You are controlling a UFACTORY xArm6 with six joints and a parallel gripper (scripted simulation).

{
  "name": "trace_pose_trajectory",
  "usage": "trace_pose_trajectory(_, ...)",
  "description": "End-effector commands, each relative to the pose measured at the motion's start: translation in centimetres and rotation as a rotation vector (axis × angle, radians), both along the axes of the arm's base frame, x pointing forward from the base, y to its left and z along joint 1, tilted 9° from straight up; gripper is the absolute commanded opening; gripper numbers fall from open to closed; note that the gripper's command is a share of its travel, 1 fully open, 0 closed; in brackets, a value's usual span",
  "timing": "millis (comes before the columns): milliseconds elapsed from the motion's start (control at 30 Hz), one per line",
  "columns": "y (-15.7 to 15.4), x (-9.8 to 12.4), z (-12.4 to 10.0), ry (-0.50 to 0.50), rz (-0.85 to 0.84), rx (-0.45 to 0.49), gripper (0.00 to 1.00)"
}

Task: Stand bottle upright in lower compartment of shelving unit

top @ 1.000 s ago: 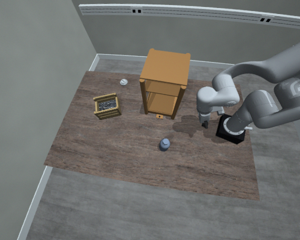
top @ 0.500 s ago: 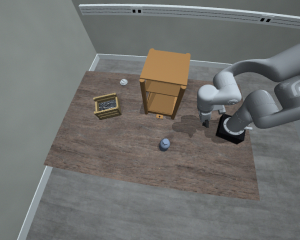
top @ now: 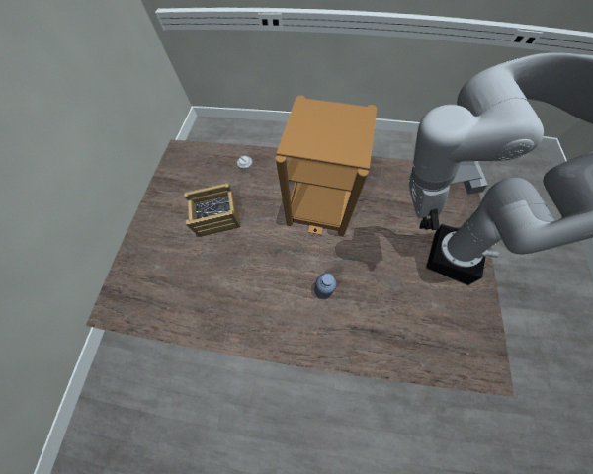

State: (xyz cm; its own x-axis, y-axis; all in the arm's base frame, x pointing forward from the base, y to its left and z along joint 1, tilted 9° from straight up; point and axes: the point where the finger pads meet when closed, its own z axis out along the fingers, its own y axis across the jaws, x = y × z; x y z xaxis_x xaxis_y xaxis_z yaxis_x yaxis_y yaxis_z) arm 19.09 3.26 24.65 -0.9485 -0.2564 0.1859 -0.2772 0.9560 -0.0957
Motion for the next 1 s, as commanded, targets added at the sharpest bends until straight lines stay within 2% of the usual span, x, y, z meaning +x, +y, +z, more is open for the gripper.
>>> trace_pose_trajectory(0,0.1,-1.1,5.7,0.0,-0.001,-0.002,1.0)
trace_pose_trajectory(33,0.2,-1.4,7.6,0.0,-0.001,-0.002,1.0)
trace_pose_trajectory(67,0.2,-1.4,7.6,0.0,-0.001,-0.002,1.0)
trace_pose_trajectory(133,0.3,-1.8,10.3,0.0,-0.001,-0.002,1.0)
trace_pose_trajectory(233,0.3,-2.0,11.7,0.0,-0.001,-0.002,1.0)
trace_pose_trajectory(467,0.3,-2.0,11.7,-0.001,-0.001,-0.001,1.0)
trace_pose_trajectory(567,1.0,-1.2,11.4,-0.013,-0.009,0.002,1.0)
trace_pose_trajectory(700,3.7,1.5,10.4,-0.055,-0.041,0.019,1.0)
trace_pose_trajectory(833,8.0,5.7,8.6,-0.124,-0.092,0.047,1.0)
trace_pose_trajectory(933,8.0,5.7,8.6,-0.124,-0.092,0.047,1.0)
trace_pose_trajectory(967,9.2,6.9,8.1,-0.144,-0.106,0.054,1.0)
